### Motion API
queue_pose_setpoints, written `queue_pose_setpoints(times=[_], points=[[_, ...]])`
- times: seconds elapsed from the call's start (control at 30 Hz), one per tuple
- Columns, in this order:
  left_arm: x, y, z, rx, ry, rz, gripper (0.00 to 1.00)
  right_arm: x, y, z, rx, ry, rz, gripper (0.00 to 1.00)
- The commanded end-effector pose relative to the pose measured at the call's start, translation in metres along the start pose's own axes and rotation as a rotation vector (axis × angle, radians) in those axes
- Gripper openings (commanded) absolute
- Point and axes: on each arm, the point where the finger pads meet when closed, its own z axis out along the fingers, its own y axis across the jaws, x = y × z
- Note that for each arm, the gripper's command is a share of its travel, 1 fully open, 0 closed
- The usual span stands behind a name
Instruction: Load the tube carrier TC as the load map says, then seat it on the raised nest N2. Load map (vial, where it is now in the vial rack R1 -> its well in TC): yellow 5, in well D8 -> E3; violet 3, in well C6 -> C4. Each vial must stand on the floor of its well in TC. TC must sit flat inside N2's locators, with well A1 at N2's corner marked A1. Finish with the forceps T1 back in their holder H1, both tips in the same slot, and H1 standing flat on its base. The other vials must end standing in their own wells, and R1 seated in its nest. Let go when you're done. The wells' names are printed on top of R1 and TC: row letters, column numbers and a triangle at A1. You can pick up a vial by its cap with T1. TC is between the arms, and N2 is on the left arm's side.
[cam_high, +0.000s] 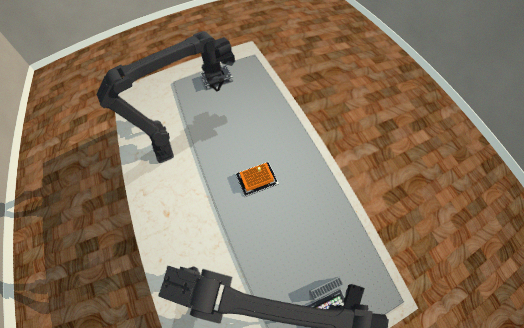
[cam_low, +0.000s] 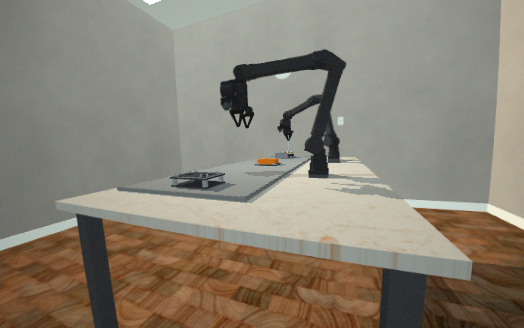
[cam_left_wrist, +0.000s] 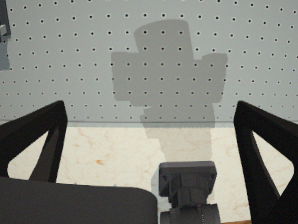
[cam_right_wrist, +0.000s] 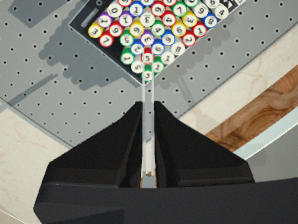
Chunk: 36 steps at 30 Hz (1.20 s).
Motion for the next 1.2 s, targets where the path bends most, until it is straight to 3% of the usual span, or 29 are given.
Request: queue_pose_setpoints(times=[0.0,0.37,0.53,0.83,0.93,0.97,1.17], points=[[-0.009,0.002,-0.014,-0.01,-0.036,0.001,1.0,-0.005,-0.016,-0.023,0.045,-0.01,-0.014,0.07],[-0.009,0.002,-0.014,-0.01,-0.036,0.001,1.0,-0.005,-0.016,-0.022,0.042,-0.01,-0.014,0.07],[-0.009,0.002,-0.014,-0.01,-0.036,0.001,1.0,-0.003,-0.007,-0.004,-0.001,-0.003,-0.015,0.07],[-0.009,0.002,-0.014,-0.01,-0.036,0.001,1.0,-0.002,0.005,0.009,-0.035,0.002,-0.015,0.07],[-0.009,0.002,-0.014,-0.01,-0.036,0.001,1.0,-0.002,0.005,0.009,-0.033,0.002,-0.016,0.07],[-0.009,0.002,-0.014,-0.01,-0.036,0.001,1.0,-0.003,-0.005,0.004,0.0,-0.003,-0.015,0.07],[-0.009,0.002,-0.014,-0.01,-0.036,0.001,1.0,-0.003,-0.002,0.011,-0.006,-0.002,-0.015,0.07]])
